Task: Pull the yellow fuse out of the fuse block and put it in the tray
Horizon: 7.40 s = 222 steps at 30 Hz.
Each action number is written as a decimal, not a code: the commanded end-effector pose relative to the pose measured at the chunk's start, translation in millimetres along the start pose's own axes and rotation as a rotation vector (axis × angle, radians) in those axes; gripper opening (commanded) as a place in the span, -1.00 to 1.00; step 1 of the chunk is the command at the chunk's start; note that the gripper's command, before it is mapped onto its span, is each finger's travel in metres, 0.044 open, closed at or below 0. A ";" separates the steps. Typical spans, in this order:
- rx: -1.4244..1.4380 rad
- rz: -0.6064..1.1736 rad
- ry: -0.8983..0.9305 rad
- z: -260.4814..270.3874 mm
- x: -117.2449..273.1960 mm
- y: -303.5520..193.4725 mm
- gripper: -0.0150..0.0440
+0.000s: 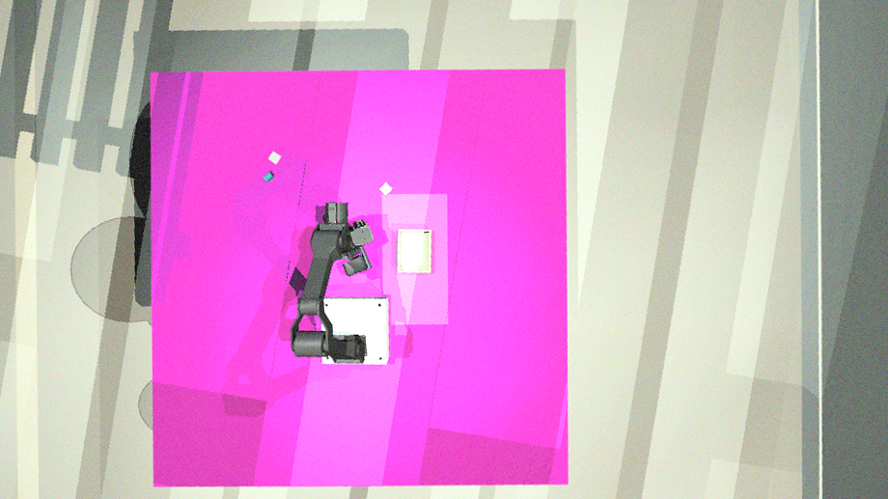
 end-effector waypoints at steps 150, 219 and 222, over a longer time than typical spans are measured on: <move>0.001 -0.007 -0.004 -10.5 44.9 23.0 -0.49; -0.004 -0.015 -0.012 -119.5 10.7 148.2 0.31; -0.004 -0.015 -0.012 -119.5 10.7 148.2 0.58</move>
Point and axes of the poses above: the point midway between the two fingers, 35 mm back from their tips, its own x axis back along the fingers, its own z axis across the jaws, y = z × x, the point moved 10 cm from there along x, back along the fingers, and after that the axes turned 9 degrees about x, right-handed, at the moved point
